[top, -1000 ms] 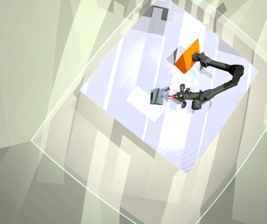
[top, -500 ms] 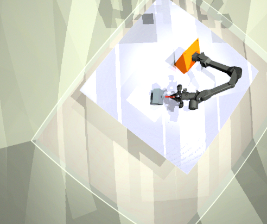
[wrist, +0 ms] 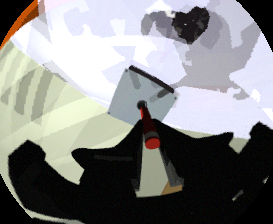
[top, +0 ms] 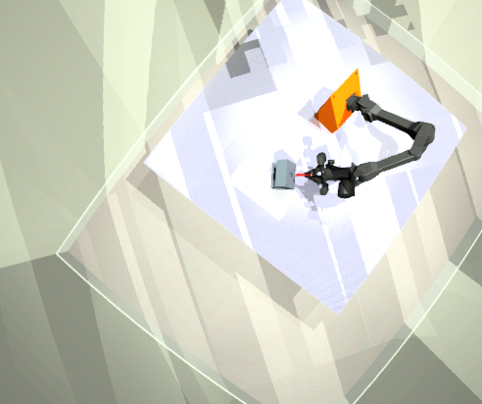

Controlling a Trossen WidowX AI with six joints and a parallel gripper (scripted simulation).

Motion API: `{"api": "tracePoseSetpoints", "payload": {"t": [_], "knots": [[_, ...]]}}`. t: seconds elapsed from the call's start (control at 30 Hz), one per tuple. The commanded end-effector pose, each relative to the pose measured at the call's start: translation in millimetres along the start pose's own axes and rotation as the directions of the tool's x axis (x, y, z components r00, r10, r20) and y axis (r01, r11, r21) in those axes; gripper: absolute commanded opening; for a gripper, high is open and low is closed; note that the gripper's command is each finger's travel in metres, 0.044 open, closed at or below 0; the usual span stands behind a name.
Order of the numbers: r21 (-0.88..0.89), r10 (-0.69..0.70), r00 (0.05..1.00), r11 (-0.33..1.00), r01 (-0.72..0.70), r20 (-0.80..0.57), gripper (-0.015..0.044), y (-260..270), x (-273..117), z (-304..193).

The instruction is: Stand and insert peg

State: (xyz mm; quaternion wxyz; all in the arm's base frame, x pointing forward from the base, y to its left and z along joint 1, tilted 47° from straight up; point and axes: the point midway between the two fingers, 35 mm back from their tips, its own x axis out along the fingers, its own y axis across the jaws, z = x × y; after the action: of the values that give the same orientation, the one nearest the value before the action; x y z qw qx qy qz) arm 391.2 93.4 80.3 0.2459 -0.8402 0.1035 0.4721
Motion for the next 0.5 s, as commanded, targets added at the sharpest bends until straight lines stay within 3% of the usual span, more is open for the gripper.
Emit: {"api": "tracePoseSetpoints", "payload": {"t": [0.0, 0.47], "knots": [[0.001, 0.006, 1.0, 1.0, -0.006, -0.002, 0.0, 1, 5, 0], [0.002, 0.002, 1.0, 1.0, -0.002, 0.0, 0.0, 1, 15, 1]]}}
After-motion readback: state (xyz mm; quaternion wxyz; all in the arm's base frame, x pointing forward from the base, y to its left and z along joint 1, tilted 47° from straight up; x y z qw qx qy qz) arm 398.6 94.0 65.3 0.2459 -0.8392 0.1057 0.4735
